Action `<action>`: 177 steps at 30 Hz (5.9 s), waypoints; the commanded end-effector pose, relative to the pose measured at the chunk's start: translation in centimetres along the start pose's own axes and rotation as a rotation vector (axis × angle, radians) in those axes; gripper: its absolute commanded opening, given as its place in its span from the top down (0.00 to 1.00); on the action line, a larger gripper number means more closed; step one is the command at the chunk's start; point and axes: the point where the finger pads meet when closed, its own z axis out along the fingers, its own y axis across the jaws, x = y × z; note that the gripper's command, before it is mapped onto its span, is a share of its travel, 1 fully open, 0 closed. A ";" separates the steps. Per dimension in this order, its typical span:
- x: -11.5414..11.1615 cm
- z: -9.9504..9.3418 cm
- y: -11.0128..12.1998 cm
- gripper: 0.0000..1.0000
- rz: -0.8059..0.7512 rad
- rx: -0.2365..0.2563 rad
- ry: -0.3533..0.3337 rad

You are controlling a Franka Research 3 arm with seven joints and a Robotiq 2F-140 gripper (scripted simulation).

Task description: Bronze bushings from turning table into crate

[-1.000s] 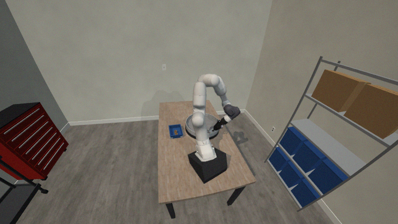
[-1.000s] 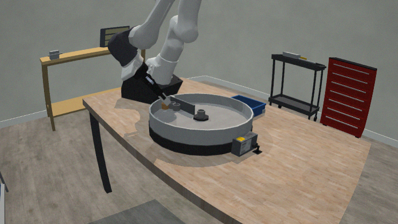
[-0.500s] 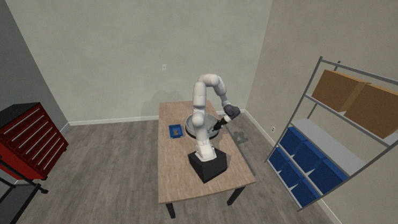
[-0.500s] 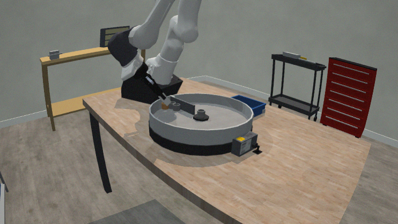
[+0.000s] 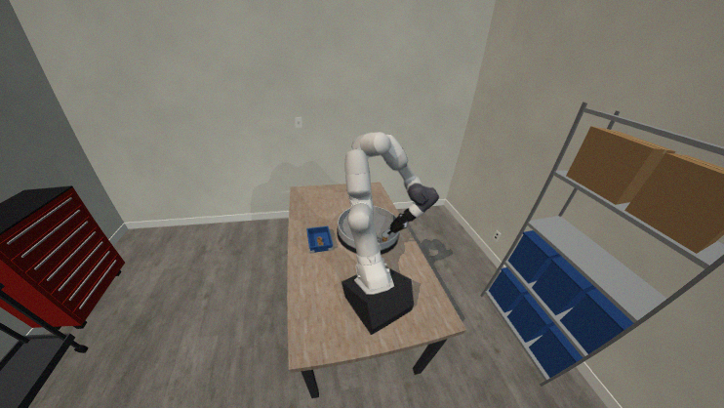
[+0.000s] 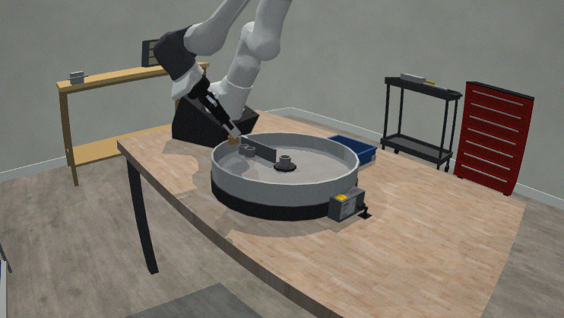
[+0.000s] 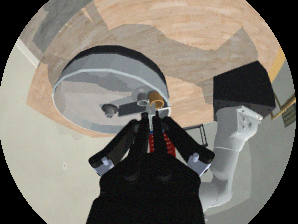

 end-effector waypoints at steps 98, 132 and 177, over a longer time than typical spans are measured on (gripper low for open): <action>-24.9 15.2 -7.8 1.00 0.001 0.001 -0.021; -35.4 23.6 -11.6 1.00 0.001 0.001 -0.021; -35.5 23.7 -11.8 1.00 0.001 0.001 -0.021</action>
